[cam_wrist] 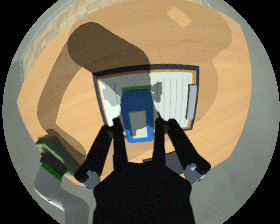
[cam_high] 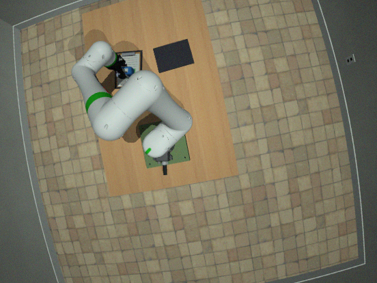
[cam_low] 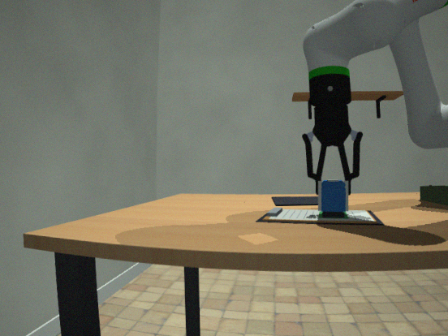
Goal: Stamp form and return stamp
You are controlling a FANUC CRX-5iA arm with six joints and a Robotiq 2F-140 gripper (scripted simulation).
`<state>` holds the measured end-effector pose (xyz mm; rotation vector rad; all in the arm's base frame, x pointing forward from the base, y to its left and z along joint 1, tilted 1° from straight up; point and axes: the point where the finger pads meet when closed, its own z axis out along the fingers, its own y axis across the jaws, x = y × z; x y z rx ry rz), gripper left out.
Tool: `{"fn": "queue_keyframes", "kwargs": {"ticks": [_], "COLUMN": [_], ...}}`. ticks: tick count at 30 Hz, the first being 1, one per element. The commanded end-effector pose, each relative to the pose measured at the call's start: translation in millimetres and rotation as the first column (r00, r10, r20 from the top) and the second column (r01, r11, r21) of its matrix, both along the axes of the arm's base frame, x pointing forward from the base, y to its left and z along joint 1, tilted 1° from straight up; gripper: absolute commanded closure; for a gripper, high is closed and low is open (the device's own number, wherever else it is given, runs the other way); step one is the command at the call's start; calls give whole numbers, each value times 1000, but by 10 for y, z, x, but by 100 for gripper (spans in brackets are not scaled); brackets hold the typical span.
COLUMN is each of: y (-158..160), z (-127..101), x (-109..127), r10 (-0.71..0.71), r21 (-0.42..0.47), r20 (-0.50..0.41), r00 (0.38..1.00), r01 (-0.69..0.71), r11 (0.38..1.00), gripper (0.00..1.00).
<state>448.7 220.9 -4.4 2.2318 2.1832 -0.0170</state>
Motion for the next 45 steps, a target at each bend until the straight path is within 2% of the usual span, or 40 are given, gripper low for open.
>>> {"fn": "queue_keyframes", "kwargs": {"ticks": [1,9,22,39,41,45], "y": [1,1,6,6,8,13], "z": [0,13,251,259,317,573], "x": [1,1,0,0,-1,-2], "r10": [0,0,0,0,0,0], "r21": [0,0,0,0,0,0], "r20": [0,0,0,0,0,0], "r00": [1000,1000,1000,1000,1000,1000], "r01": [0,0,0,0,0,0], "r11": [1000,1000,1000,1000,1000,1000], "gripper": [80,80,80,80,80,80]}}
